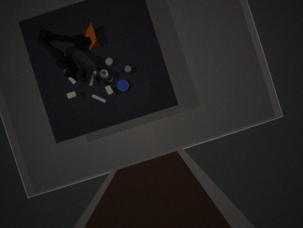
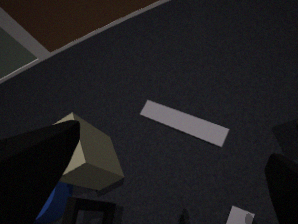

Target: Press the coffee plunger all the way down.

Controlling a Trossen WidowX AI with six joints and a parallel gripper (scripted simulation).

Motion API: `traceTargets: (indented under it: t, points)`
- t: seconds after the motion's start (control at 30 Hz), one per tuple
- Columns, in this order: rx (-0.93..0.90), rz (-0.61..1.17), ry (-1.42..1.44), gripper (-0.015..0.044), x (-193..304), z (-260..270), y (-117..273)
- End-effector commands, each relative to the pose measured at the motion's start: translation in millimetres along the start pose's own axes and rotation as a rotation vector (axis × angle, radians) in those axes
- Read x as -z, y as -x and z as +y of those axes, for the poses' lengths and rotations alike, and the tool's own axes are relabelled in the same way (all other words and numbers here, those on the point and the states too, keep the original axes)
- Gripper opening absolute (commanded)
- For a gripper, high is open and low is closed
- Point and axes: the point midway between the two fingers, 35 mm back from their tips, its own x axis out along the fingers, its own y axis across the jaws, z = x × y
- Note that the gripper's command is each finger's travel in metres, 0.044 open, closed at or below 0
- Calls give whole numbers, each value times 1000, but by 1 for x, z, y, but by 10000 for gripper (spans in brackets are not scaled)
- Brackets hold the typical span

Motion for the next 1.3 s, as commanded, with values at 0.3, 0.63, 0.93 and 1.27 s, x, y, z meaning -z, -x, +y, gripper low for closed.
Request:
traceTargets:
  t: [0.3,0.63,0.93,1.27]
  points:
    - [-203,-131,599,440,51,150,130]
    - [-213,-141,629,440,80,141,110]
    - [-215,-141,630,440,93,133,97]
    - [-215,-140,630,440,92,137,83]
